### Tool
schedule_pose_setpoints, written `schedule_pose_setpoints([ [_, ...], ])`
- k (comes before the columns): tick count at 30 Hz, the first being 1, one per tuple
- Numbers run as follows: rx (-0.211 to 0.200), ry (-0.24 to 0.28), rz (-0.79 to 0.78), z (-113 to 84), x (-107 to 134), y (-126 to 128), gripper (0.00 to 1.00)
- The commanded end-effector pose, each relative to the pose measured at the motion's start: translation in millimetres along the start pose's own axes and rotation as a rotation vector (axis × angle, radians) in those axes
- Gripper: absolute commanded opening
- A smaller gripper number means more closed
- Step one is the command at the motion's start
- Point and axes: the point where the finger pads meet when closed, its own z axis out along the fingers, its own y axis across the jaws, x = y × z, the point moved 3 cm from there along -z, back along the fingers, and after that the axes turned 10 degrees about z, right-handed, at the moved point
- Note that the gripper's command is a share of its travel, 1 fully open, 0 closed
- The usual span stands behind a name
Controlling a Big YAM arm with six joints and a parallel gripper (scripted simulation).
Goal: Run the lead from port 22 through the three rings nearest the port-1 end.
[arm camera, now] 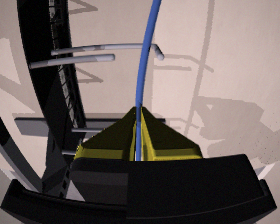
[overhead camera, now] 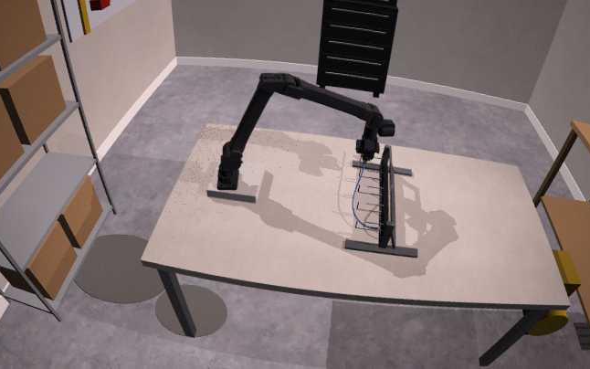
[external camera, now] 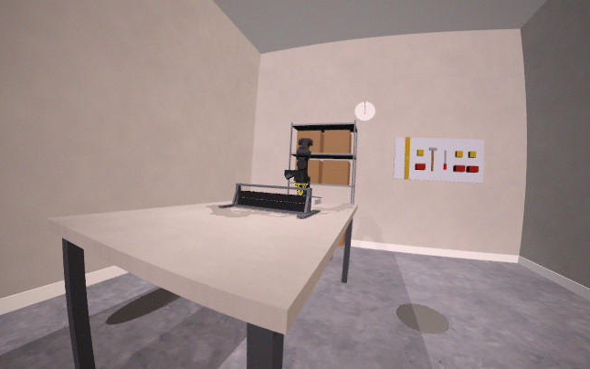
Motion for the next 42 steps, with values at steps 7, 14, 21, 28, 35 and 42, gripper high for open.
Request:
schedule_pose_setpoints([
  [7,-0.025,0.014,0.009,8.7,7.4,8.3,0.00],
  [14,-0.015,0.009,0.008,20.9,5.7,4.6,0.00],
  [21,-0.045,0.025,0.008,12.2,11.6,15.5,0.00],
  [28,-0.024,0.014,0.008,22.8,7.7,8.1,0.00],
  [35,-0.025,0.014,0.008,21.6,7.4,7.3,0.00],
  [42,-0.043,0.024,0.008,13.8,11.0,16.7,0.00],
])
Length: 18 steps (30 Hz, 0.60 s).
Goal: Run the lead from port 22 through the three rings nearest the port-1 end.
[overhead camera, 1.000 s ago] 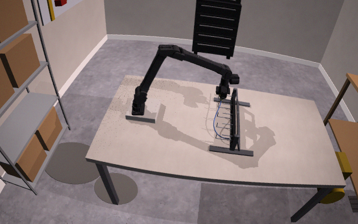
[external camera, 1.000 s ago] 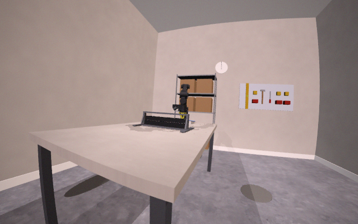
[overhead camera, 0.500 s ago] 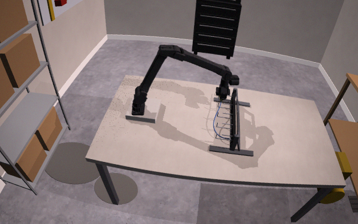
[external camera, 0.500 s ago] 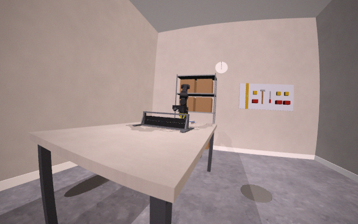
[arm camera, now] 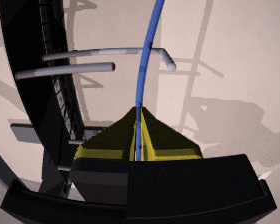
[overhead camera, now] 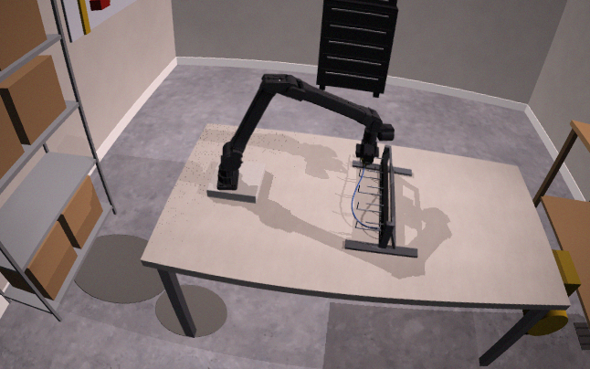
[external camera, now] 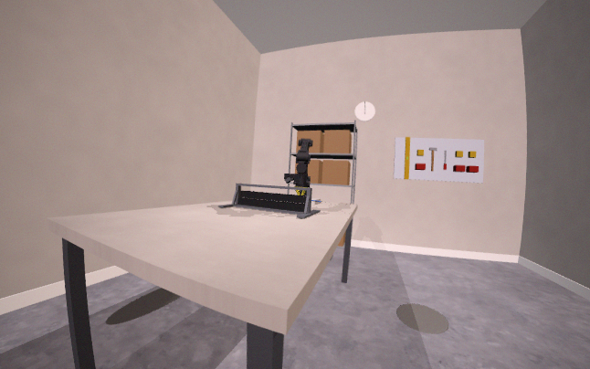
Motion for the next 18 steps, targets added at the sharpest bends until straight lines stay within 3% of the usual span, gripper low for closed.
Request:
schedule_pose_setpoints([
  [1,-0.046,0.025,0.008,-14.3,11.6,18.9,0.00],
  [18,-0.037,0.019,-0.004,-16.0,9.3,37.2,0.00],
])
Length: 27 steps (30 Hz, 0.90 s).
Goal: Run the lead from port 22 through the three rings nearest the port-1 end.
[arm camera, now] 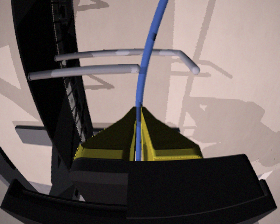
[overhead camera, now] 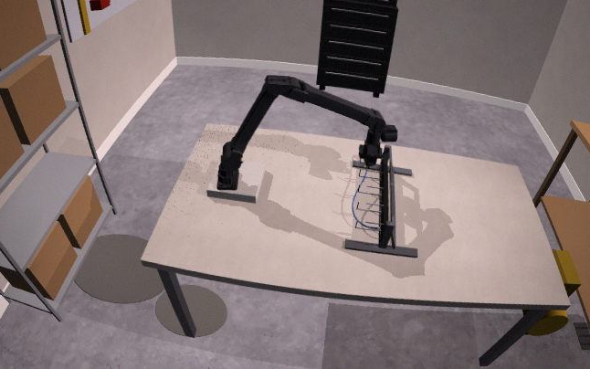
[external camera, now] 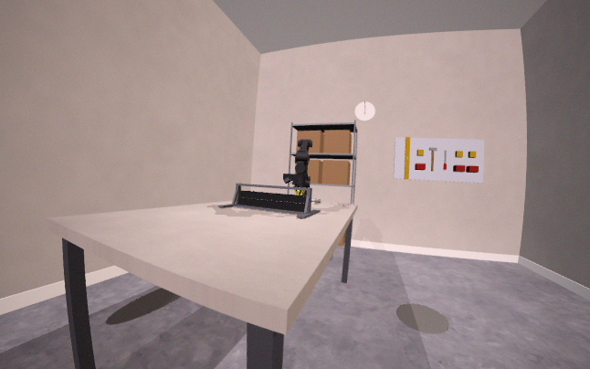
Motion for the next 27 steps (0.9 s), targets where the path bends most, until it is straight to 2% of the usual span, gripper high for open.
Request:
schedule_pose_setpoints([
  [1,-0.038,0.020,-0.012,-17.7,8.1,24.9,0.00],
  [15,-0.038,0.020,-0.008,-18.1,8.4,41.2,0.00],
  [27,-0.039,0.020,-0.013,-18.1,11.6,42.6,0.00],
])
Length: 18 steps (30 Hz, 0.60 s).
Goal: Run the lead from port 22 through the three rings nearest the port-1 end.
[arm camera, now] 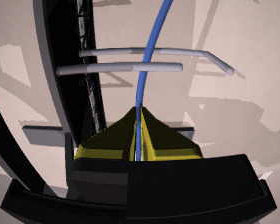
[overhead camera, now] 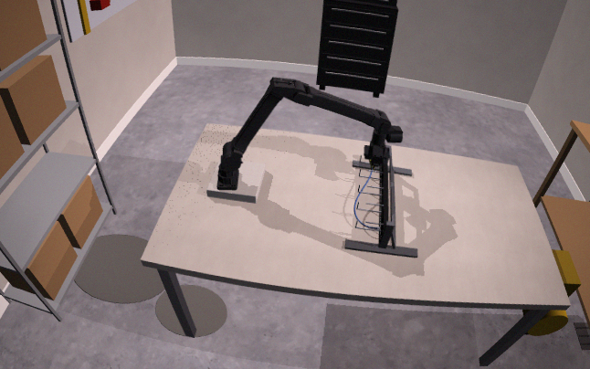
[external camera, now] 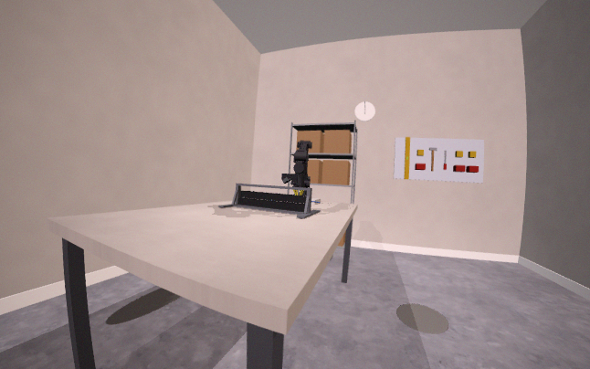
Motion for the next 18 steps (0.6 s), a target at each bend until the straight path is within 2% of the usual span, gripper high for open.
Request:
schedule_pose_setpoints([
  [1,-0.040,0.021,-0.011,-18.7,6.1,20.4,0.00],
  [17,-0.040,0.021,-0.011,-18.7,6.2,20.4,0.00],
  [18,-0.040,0.021,-0.011,-18.7,6.2,20.4,0.32],
])
